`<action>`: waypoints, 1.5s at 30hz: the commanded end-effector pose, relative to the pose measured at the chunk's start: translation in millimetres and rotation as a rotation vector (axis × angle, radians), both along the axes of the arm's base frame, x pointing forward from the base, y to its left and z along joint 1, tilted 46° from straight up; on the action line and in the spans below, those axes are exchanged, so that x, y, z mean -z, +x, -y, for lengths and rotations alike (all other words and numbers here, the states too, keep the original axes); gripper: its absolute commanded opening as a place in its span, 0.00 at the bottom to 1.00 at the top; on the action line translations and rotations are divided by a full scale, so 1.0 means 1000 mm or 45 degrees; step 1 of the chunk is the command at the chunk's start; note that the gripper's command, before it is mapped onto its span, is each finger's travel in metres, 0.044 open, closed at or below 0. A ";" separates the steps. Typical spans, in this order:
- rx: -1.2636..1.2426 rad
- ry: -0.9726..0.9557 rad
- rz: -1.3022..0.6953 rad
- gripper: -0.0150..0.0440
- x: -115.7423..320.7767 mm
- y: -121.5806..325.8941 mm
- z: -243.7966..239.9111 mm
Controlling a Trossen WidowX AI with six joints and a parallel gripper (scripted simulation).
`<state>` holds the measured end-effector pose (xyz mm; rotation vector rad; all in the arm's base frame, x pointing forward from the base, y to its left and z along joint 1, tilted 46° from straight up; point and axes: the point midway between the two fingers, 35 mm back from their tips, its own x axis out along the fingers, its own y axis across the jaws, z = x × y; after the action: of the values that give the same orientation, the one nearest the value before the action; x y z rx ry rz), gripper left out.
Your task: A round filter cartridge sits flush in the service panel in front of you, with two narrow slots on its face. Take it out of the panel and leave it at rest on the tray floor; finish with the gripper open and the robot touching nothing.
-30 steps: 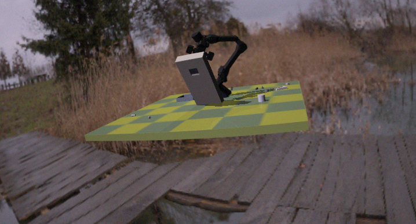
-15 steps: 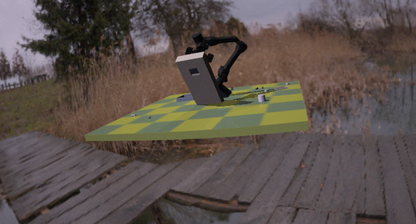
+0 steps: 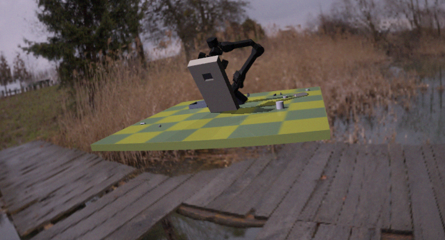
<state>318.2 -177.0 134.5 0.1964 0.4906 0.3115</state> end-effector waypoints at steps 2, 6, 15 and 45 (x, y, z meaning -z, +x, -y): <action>0.002 0.015 -0.010 0.43 0.005 0.004 -0.004; 0.002 0.015 -0.010 0.43 0.007 0.003 -0.004; 0.002 0.015 -0.010 0.43 0.008 0.003 -0.004; 0.002 0.015 -0.010 0.43 0.007 0.007 -0.005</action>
<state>324.7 -172.3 128.6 0.2040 0.4927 0.3150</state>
